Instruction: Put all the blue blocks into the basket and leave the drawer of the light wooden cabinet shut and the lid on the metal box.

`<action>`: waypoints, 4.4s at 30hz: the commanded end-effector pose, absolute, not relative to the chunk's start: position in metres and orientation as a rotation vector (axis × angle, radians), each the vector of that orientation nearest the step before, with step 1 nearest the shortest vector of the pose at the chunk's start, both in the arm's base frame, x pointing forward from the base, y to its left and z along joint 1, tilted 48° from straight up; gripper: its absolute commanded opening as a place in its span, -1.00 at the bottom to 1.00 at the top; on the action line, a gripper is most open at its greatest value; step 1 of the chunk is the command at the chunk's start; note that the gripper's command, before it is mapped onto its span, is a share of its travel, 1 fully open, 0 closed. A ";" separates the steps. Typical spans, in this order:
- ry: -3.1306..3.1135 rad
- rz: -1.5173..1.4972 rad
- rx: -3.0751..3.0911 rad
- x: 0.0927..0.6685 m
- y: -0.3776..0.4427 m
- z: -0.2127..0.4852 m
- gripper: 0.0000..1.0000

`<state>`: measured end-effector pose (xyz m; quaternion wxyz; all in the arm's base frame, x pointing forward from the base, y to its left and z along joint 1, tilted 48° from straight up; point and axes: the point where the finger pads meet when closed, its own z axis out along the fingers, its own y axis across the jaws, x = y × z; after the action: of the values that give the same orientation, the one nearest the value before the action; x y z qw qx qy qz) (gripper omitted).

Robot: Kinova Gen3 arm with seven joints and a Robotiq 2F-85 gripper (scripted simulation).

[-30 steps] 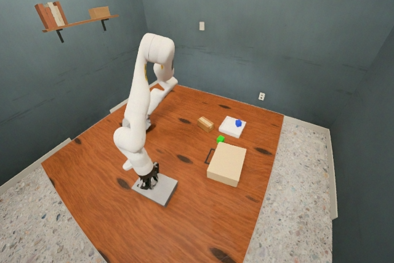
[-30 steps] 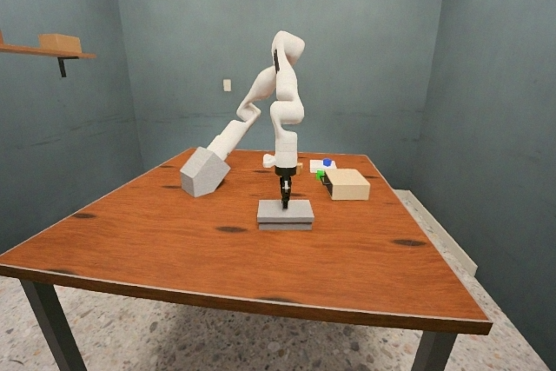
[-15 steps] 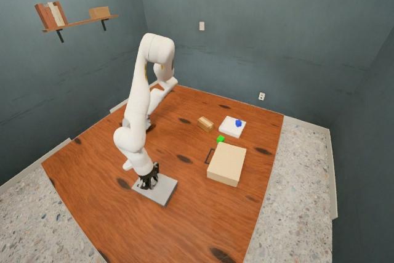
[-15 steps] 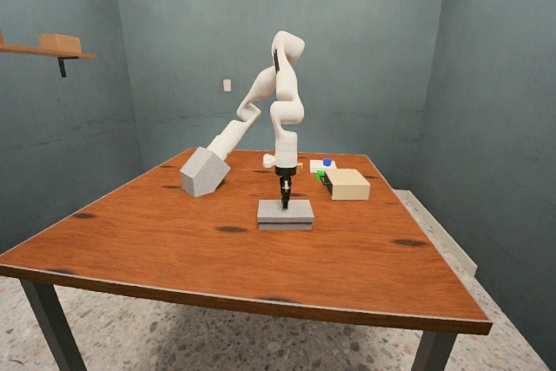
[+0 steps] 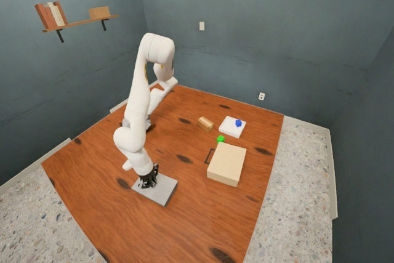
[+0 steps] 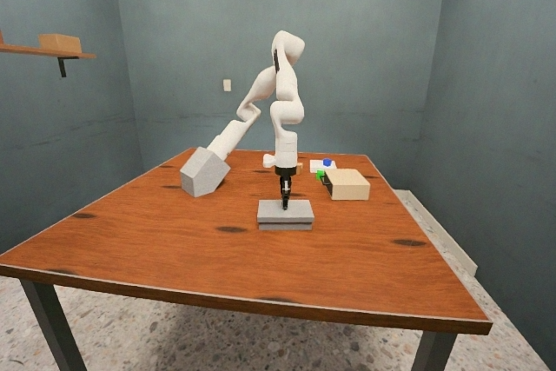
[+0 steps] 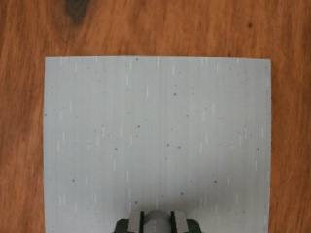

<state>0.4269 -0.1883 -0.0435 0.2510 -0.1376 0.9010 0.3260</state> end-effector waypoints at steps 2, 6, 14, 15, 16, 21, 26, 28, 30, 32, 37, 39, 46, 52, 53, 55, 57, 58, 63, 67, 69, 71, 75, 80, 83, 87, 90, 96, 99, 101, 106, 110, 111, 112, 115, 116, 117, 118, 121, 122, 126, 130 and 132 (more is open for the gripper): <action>2.449 0.885 -0.376 0.429 -0.187 -0.044 -0.80; 2.449 0.885 -0.376 0.429 -0.187 -0.044 -0.80; 2.449 0.885 -0.376 0.429 -0.187 -0.044 -0.80; 2.449 0.885 -0.376 0.429 -0.187 -0.044 -0.80; 2.449 0.885 -0.376 0.429 -0.187 -0.044 -0.80; 2.449 0.885 -0.376 0.429 -0.187 -0.044 -0.80; 2.449 0.885 -0.376 0.429 -0.187 -0.044 -0.80; 2.449 0.885 -0.376 0.428 -0.187 -0.044 -0.80; 2.449 0.885 -0.376 0.428 -0.187 -0.043 -0.80; 2.449 0.885 -0.376 0.428 -0.188 -0.042 -0.80; 2.448 0.880 -0.377 0.427 -0.194 -0.038 -0.80; 2.448 0.879 -0.377 0.426 -0.195 -0.037 -0.80; 2.448 0.877 -0.377 0.421 -0.206 -0.027 -0.80; 2.448 0.876 -0.377 0.414 -0.219 -0.014 -0.80; 2.448 0.876 -0.378 0.413 -0.221 -0.012 -0.80; 2.448 0.876 -0.378 0.411 -0.226 -0.007 -0.80; 2.448 0.876 -0.378 0.411 -0.226 -0.007 -0.80; 2.448 0.877 -0.377 0.409 -0.227 -0.004 -0.80; 2.448 0.876 -0.378 0.403 -0.239 0.007 -0.80; 2.448 0.876 -0.378 0.398 -0.247 0.015 -0.80; 2.448 0.876 -0.378 0.396 -0.251 0.019 -0.80; 2.447 0.876 -0.378 0.395 -0.254 0.022 -0.80; 2.448 0.879 -0.378 0.393 -0.256 0.025 -0.80; 2.447 0.878 -0.378 0.390 -0.261 0.030 -0.80; 2.448 0.879 -0.378 0.389 -0.262 0.031 -0.80; 2.448 0.881 -0.377 0.388 -0.262 0.032 -0.80; 2.448 0.881 -0.377 0.388 -0.262 0.032 -0.80; 2.461 0.898 -0.340 0.381 -0.261 0.029 -0.80; 2.502 0.941 -0.211 0.359 -0.261 0.017 -0.80; 2.540 0.987 -0.065 0.336 -0.260 0.006 -0.80; 2.608 1.128 0.439 0.257 -0.247 -0.026 -0.80; 2.608 1.183 0.695 0.225 -0.238 -0.035 -0.80; 2.601 1.205 0.805 0.211 -0.233 -0.038 -0.80; 2.591 1.224 0.907 0.198 -0.228 -0.041 -0.80; 2.553 1.264 1.146 0.169 -0.216 -0.046 -0.80; 2.542 1.272 1.198 0.163 -0.213 -0.046 -0.80; 2.534 1.277 1.237 0.159 -0.211 -0.047 -0.80; 2.527 1.281 1.263 0.156 -0.209 -0.047 -0.80; 2.522 1.284 1.284 0.154 -0.208 -0.047 -0.80; 2.522 1.284 1.284 0.154 -0.208 -0.047 -0.80; 2.522 1.284 1.284 0.154 -0.208 -0.047 -0.80; 2.523 1.283 1.283 0.154 -0.208 -0.047 -0.80; 2.523 1.283 1.283 0.154 -0.208 -0.047 -0.80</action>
<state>0.1552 -0.2062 -0.0456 0.0174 0.4039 0.8145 0.4161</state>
